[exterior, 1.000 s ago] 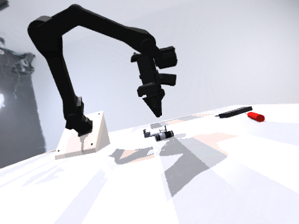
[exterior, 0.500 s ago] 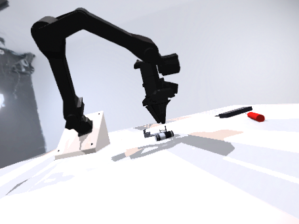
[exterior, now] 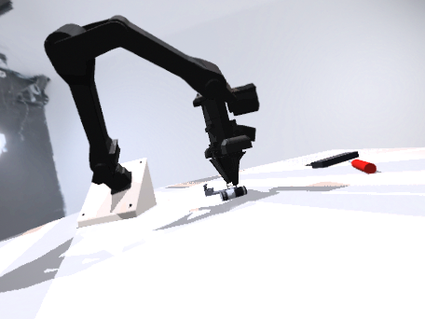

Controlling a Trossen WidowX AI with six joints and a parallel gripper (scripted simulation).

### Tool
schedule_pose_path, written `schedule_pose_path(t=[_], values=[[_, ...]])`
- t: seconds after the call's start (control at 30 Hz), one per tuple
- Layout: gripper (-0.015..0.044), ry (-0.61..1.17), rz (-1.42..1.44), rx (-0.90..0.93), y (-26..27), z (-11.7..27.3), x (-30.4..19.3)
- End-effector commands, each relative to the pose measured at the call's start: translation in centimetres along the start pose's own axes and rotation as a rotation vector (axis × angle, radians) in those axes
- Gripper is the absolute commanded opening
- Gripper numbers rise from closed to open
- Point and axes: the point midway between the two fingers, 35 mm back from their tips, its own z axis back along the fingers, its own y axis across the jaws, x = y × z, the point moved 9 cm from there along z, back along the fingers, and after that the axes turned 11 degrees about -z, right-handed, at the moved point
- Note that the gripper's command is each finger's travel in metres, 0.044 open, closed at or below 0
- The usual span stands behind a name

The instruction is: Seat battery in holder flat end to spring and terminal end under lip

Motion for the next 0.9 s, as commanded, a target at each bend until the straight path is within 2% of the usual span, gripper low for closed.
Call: schedule_pose_path(t=[0.0, 0.5, 0.67, 0.87], values=[[0.0234, 0.006, 0.007, -0.007, 0.0, -0.8, -0.1], [0.0234, 0.007, 0.007, -0.009, -0.1, -3.0, -0.2], [0.0103, 0.007, 0.007, -0.009, -0.1, -3.0, -0.2], [0.0073, 0.007, 0.007, -0.009, -0.1, -3.0, -0.2]])
